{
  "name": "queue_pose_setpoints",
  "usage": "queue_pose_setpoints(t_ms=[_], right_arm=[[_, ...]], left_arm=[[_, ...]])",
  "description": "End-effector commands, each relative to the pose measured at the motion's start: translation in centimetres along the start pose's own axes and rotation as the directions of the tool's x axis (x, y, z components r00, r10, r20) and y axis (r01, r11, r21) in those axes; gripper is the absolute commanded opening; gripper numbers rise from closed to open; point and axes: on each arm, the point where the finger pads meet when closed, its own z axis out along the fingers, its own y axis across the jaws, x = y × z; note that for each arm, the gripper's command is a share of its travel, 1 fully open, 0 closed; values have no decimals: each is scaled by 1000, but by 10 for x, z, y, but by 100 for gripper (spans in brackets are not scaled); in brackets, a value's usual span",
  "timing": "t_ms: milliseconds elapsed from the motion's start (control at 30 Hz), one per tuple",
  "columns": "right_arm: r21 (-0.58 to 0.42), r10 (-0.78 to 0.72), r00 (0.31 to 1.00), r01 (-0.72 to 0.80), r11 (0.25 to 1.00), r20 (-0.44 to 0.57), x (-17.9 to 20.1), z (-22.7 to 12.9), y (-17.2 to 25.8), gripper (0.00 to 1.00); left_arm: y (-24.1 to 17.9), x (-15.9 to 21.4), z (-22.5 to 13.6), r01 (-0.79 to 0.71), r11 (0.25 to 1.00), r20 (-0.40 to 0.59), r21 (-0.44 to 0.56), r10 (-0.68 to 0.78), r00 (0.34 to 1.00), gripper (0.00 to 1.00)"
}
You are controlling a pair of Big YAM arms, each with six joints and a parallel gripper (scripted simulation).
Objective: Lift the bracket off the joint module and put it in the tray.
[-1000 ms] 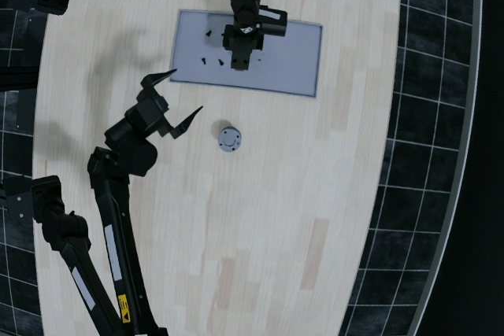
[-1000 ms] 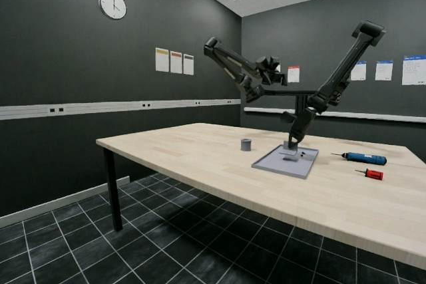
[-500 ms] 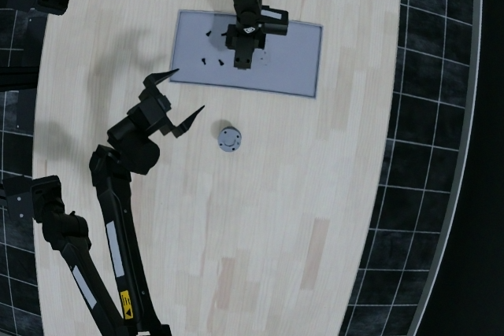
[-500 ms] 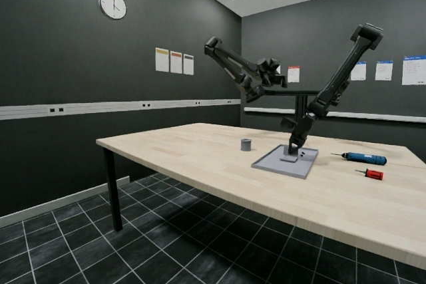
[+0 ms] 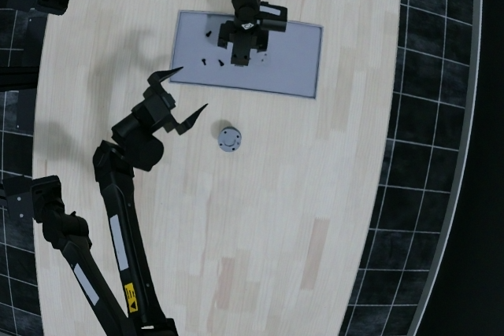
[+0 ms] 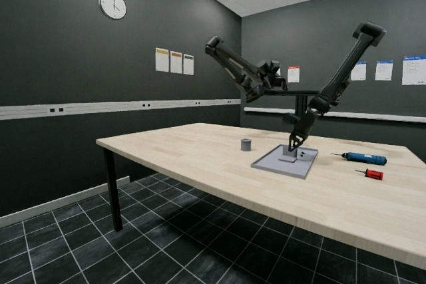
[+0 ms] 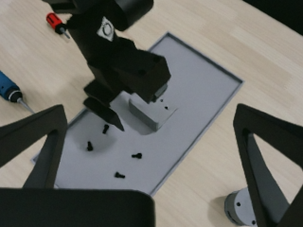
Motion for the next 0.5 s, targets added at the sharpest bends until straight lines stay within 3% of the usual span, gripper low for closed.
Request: queue_pose_setpoints(t_ms=[0, 467], right_arm=[[33, 25, 999, -26, 999, 34, -15, 19, -7, 100], [33, 28, 999, -29, 999, 40, -10, 28, -6, 100]], left_arm=[[17, -12, -53, 0, 999, 15, -49, 1, 1000, 97], [17, -11, -81, -3, 999, 15, -53, 4, 1000, 97]])
